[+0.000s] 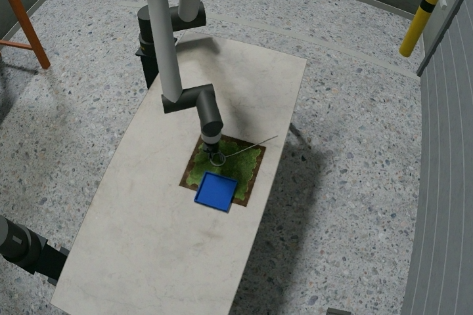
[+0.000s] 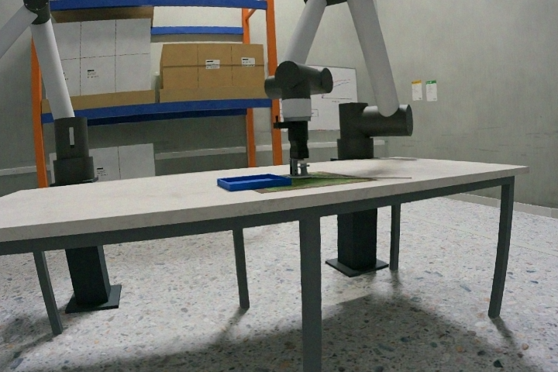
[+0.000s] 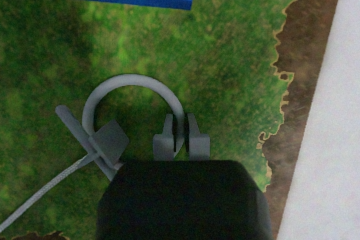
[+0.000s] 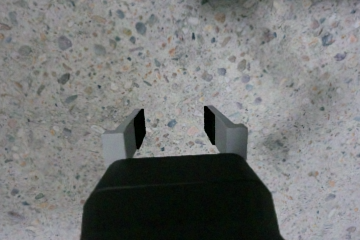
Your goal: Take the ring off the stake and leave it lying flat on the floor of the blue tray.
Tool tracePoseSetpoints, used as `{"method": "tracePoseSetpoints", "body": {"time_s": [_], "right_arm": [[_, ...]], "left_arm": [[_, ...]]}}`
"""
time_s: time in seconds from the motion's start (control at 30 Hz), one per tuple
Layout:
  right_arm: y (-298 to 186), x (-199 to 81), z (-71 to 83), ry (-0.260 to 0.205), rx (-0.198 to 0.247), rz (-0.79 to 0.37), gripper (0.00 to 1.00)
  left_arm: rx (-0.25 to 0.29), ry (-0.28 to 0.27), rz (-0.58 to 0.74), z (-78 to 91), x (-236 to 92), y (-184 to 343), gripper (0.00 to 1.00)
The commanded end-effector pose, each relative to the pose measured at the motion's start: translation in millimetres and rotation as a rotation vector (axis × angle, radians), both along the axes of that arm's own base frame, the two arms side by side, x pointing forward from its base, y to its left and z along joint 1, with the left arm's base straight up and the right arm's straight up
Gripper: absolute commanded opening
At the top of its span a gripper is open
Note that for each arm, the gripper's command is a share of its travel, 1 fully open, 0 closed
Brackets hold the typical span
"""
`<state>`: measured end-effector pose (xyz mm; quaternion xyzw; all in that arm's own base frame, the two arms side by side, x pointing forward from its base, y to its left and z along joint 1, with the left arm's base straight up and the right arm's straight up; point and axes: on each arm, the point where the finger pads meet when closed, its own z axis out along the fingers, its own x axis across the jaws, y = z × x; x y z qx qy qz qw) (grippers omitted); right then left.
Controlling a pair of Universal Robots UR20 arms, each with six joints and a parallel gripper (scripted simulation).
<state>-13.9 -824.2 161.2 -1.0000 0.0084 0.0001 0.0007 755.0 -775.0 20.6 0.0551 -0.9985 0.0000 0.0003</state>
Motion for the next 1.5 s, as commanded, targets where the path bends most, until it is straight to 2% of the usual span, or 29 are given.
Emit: {"method": "tracePoseSetpoints", "body": {"time_s": [0.0, 0.37, 0.67, 1.17, 1.47], "right_arm": [[-0.6, 0.1, 0.8, 0.0, -0.001, 0.0, 1.0], [-0.6, 0.1, 0.8, 0.0, -0.001, 0.0, 1.0], [-0.6, 0.1, 0.8, 0.0, -0.001, 0.0, 1.0], [-0.6, 0.1, 0.8, 0.0, -0.001, 0.0, 1.0], [-0.6, 0.1, 0.8, 0.0, -0.001, 0.0, 1.0]], "left_arm": [[-0.001, -0.001, 0.0, 4.8, 1.0, -0.4, 0.0], [-0.002, -0.002, 0.0, 7.4, 1.3, -0.2, 0.0], [-0.002, -0.002, 0.0, 17.8, 1.8, 0.0, 0.0], [-0.002, -0.002, 0.0, 24.9, 1.3, 0.4, 0.0], [-0.002, -0.002, 0.0, 24.9, -2.0, 4.9, 0.0]]}}
